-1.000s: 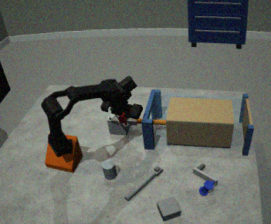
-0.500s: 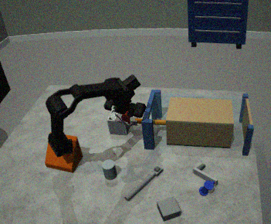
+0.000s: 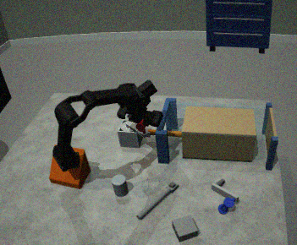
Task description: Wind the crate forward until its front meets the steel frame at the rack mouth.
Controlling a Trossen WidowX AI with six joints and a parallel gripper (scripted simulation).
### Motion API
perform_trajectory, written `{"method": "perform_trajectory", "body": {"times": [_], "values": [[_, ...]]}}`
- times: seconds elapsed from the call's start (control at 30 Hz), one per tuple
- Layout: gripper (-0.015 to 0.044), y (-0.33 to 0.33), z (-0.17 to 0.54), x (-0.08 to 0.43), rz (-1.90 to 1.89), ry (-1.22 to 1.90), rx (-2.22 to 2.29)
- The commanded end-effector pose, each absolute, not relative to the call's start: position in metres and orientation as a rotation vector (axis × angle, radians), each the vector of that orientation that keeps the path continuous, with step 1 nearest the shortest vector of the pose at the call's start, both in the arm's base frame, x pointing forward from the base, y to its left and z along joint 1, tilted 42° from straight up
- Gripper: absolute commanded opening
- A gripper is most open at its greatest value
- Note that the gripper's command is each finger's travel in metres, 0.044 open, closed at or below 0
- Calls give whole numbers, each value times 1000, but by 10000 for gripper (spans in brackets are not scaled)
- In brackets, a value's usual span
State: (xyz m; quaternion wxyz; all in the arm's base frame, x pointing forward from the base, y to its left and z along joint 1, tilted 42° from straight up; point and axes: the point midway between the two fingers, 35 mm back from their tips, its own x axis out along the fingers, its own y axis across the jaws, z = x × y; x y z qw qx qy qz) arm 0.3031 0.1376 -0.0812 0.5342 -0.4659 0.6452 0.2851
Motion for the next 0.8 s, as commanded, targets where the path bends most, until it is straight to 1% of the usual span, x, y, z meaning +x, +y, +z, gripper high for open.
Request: {"method": "perform_trajectory", "body": {"times": [0.0, 0.77], "values": [[0, 143, -89, 311, 675, 1523, -1109], [0, 161, -106, 323, 675, 1521, -1108]]}}
